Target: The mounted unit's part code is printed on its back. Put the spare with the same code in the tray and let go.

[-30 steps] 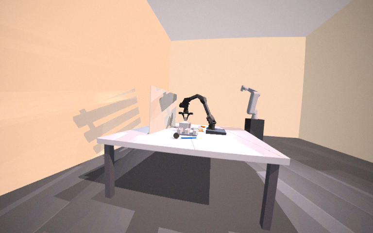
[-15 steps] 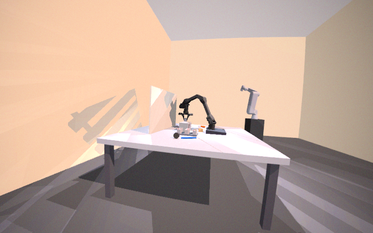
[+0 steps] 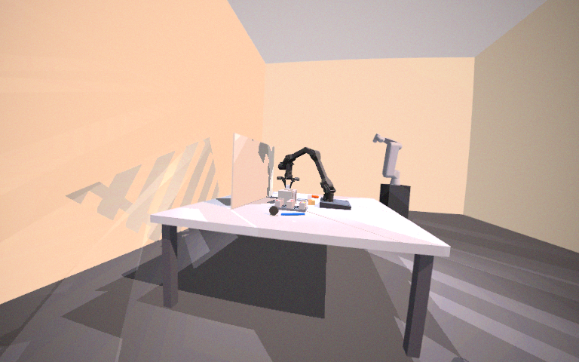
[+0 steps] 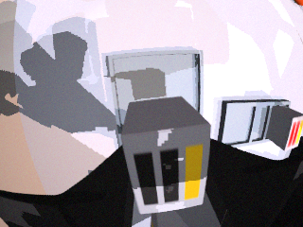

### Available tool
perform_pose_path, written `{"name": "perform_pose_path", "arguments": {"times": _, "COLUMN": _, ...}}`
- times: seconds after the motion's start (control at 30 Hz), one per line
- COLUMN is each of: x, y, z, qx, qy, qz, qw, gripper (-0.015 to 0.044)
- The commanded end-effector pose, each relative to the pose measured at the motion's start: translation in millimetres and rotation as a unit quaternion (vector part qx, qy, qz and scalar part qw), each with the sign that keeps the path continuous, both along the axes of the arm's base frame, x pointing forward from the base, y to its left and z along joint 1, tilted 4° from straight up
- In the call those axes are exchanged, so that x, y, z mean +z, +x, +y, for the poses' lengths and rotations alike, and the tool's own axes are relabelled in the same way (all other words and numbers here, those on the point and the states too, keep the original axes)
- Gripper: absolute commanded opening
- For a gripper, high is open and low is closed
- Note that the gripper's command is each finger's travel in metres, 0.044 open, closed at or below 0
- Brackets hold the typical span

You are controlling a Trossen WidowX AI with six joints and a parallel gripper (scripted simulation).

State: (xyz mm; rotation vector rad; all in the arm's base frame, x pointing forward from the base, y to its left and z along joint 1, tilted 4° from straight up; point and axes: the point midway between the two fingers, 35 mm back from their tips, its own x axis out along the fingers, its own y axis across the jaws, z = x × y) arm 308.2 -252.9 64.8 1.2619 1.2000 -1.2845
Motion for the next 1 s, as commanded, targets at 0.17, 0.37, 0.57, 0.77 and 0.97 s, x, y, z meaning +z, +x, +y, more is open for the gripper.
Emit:
{"name": "perform_pose_path", "arguments": {"times": 0.17, "x": -9, "y": -1, "z": 1, "qx": -0.002, "qy": 0.003, "qz": 0.001, "qw": 1.000, "gripper": 0.0000}}
{"name": "perform_pose_path", "arguments": {"times": 0.37, "x": -13, "y": -1, "z": 2, "qx": -0.002, "qy": 0.003, "qz": 0.001, "qw": 1.000, "gripper": 0.0000}}
{"name": "perform_pose_path", "arguments": {"times": 0.57, "x": -17, "y": -2, "z": 2, "qx": -0.002, "qy": 0.003, "qz": 0.001, "qw": 1.000, "gripper": 0.0000}}
{"name": "perform_pose_path", "arguments": {"times": 0.77, "x": -22, "y": -2, "z": 2, "qx": -0.002, "qy": 0.003, "qz": 0.001, "qw": 1.000, "gripper": 0.0000}}
{"name": "perform_pose_path", "arguments": {"times": 0.97, "x": -26, "y": -3, "z": 3, "qx": -0.002, "qy": 0.003, "qz": 0.001, "qw": 1.000, "gripper": 0.0000}}
